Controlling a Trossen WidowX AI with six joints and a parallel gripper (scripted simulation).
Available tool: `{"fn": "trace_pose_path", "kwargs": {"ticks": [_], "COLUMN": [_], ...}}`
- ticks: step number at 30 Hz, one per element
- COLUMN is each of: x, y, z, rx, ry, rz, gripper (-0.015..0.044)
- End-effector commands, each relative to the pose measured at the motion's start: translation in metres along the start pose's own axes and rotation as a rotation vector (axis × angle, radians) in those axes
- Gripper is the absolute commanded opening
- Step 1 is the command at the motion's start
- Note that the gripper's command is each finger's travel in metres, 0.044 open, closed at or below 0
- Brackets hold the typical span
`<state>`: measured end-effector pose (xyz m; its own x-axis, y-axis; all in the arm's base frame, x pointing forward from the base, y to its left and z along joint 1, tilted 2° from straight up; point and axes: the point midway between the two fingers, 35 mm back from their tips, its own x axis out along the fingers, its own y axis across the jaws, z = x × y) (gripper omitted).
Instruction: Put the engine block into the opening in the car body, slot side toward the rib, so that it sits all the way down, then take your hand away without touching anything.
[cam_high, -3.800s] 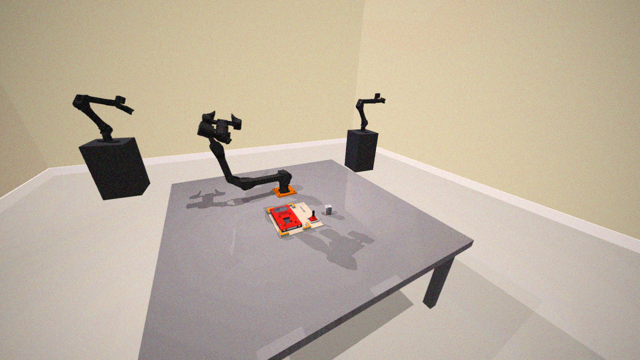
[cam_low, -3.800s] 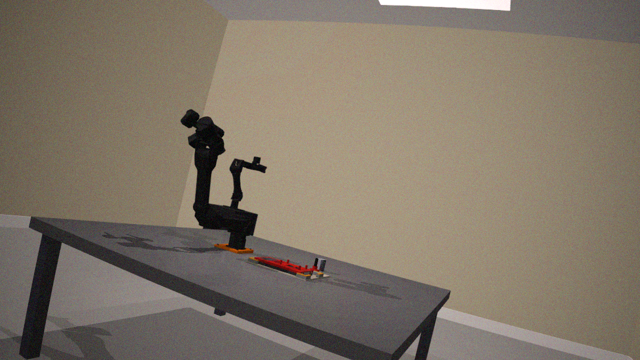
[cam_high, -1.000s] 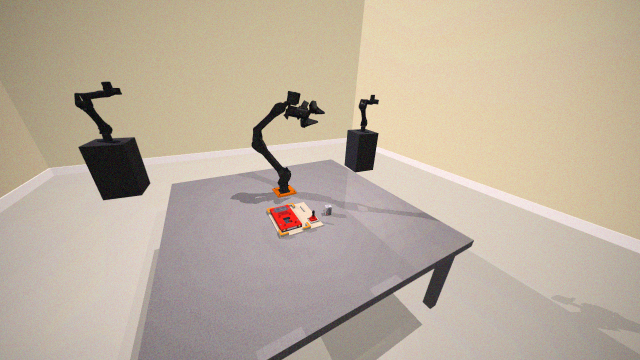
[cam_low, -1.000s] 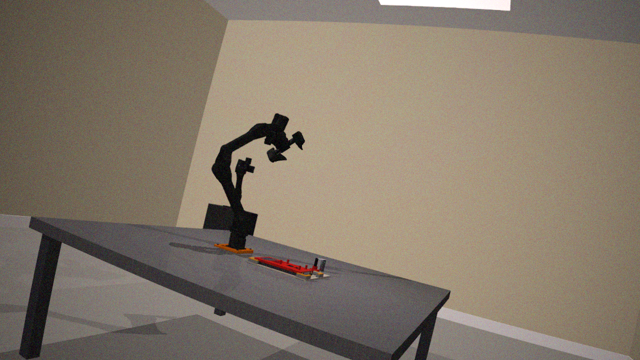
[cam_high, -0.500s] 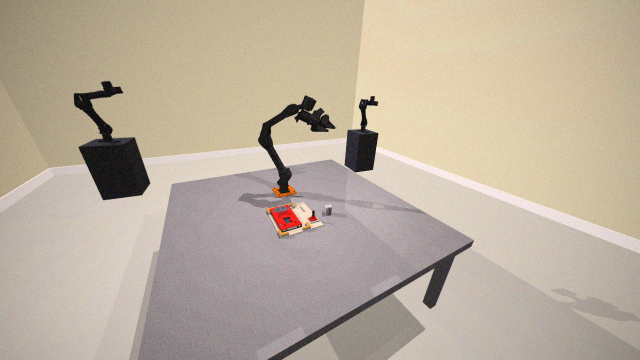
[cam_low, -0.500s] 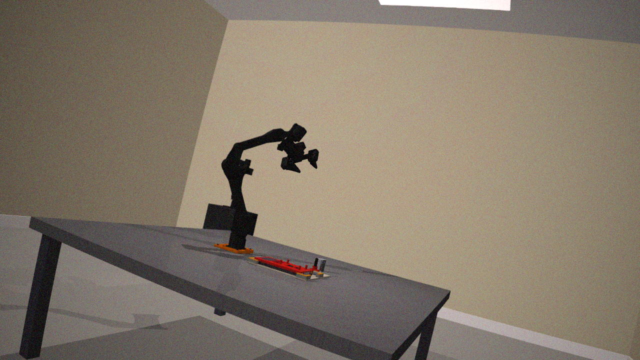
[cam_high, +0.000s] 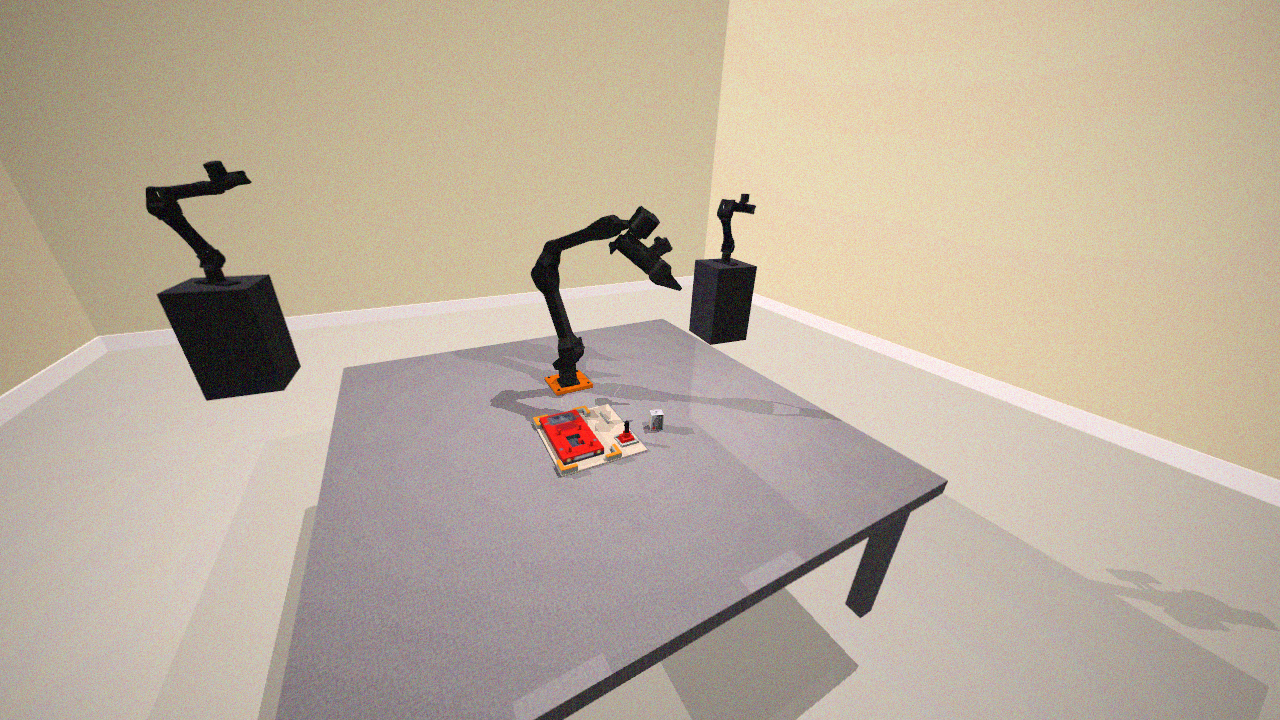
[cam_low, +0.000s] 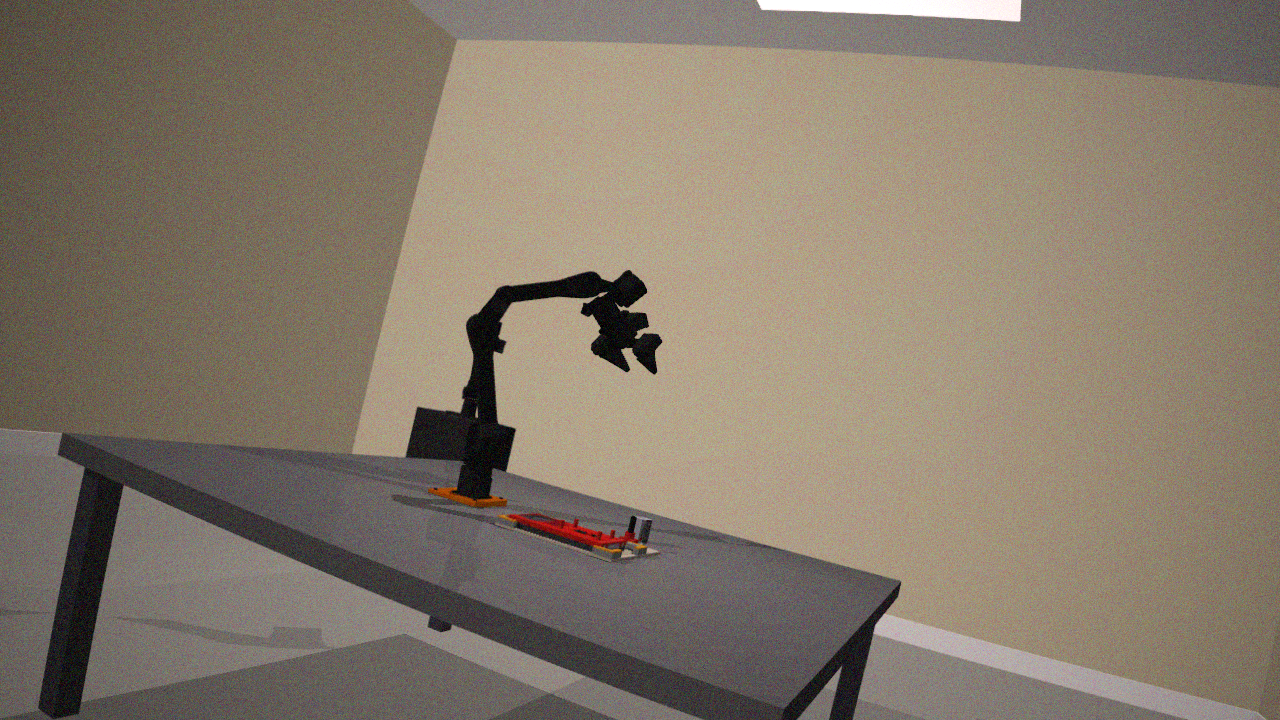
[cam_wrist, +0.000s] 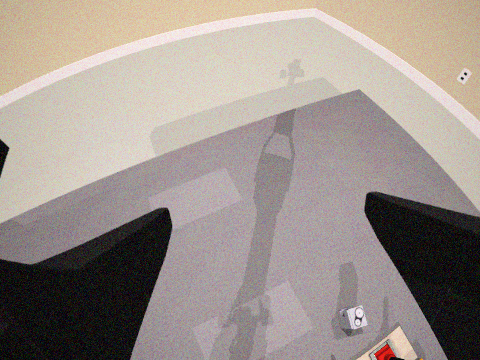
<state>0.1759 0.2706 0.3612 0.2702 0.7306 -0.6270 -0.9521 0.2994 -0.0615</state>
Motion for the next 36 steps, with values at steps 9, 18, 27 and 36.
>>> {"fn": "trace_pose_path", "kwargs": {"ticks": [9,18,27,36], "x": [0.041,0.067,0.086,0.099], "y": [-0.05,-0.085,-0.116,-0.143], "z": [-0.035,-0.07,-0.111,-0.155], "rx": [0.337,0.594,0.845,1.056], "ry": [0.184,0.332,0.471,0.605], "rz": [-0.105,-0.197,-0.307,-0.429], "gripper": [0.044,0.044,0.044,0.044]}}
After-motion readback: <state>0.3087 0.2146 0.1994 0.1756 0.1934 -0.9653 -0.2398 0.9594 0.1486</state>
